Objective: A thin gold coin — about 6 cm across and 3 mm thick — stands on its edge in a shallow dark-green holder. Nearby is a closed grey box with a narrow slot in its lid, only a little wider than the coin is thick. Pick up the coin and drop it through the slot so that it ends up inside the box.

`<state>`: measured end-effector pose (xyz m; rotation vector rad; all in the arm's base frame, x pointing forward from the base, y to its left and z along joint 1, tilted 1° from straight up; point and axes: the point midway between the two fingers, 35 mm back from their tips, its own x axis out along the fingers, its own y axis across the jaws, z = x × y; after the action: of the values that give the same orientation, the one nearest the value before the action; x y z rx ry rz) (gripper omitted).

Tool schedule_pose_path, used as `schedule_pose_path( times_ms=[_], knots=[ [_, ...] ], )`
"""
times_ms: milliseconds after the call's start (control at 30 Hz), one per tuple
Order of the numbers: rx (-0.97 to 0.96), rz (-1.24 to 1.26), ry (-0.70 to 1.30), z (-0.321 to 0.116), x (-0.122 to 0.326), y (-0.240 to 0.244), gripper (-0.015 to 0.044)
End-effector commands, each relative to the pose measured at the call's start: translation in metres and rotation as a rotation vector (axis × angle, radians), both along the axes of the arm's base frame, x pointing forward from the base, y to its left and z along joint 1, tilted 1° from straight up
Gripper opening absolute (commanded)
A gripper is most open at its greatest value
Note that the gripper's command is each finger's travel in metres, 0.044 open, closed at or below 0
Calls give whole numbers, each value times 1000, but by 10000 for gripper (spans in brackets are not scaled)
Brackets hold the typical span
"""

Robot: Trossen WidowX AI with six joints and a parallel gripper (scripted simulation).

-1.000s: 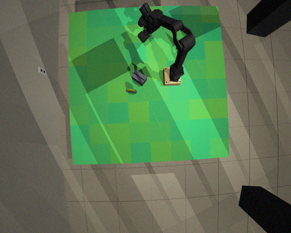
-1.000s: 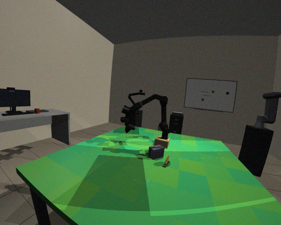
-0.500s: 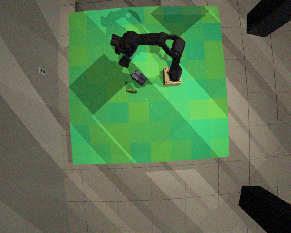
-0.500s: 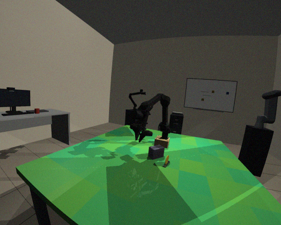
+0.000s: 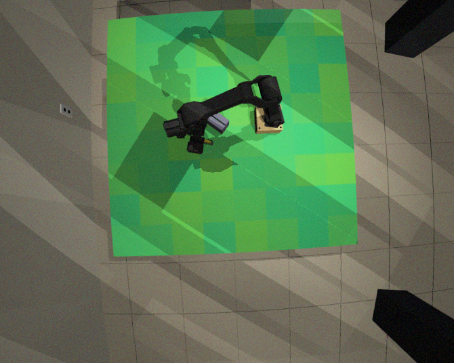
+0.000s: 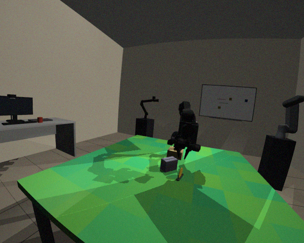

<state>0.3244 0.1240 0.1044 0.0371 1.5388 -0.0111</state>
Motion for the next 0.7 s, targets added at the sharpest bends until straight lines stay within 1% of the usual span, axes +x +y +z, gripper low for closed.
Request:
schedule_pose_path(
  times_ms=[0,100,133,267,400,667],
  knots=[
    [1,-11,15,-2,-5,4,161],
    [1,-11,15,-31,-5,4,161],
    [1,-11,15,-34,-5,4,161],
    [1,-11,15,-34,-5,4,161],
    [1,-11,15,-48,-5,6,161],
    [1,-11,15,-53,-5,6,161]
  ],
)
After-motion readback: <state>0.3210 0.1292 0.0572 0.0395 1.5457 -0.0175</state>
